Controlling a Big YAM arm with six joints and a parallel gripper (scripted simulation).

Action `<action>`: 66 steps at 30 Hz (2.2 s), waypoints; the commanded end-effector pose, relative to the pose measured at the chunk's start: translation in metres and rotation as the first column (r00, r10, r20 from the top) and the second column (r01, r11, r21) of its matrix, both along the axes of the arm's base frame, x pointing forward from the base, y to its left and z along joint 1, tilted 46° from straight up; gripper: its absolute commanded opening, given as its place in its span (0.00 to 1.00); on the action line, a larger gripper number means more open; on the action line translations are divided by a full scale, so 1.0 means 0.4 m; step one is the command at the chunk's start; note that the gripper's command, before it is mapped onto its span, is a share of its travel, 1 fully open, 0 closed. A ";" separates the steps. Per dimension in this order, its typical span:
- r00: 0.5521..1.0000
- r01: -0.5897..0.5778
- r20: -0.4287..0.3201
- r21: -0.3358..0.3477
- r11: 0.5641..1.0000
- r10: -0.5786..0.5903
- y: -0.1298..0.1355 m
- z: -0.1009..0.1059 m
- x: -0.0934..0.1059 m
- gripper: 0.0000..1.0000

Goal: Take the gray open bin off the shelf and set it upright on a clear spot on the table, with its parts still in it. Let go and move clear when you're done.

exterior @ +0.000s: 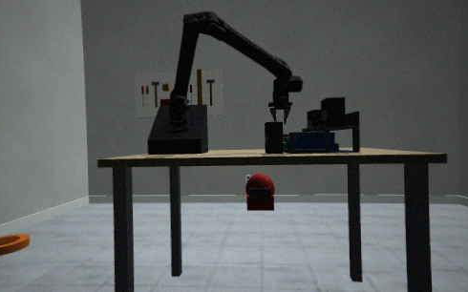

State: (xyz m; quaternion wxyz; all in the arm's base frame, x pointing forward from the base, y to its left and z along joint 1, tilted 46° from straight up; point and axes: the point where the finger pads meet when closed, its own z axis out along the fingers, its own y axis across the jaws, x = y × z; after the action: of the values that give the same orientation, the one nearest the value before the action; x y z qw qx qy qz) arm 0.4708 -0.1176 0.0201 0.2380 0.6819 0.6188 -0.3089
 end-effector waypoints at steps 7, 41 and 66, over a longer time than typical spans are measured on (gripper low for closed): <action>0.999 -0.014 0.039 0.000 1.000 0.014 0.003 0.029 0.034 0.43; 1.000 0.001 -0.008 0.000 1.000 -0.001 -0.079 -0.076 -0.012 0.43; 1.000 -0.005 -0.003 0.000 1.000 0.005 -0.092 -0.095 -0.007 0.43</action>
State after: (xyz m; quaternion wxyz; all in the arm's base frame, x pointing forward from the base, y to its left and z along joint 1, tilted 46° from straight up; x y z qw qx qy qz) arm 0.4679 -0.1516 -0.0112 0.2406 0.6824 0.6191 -0.3053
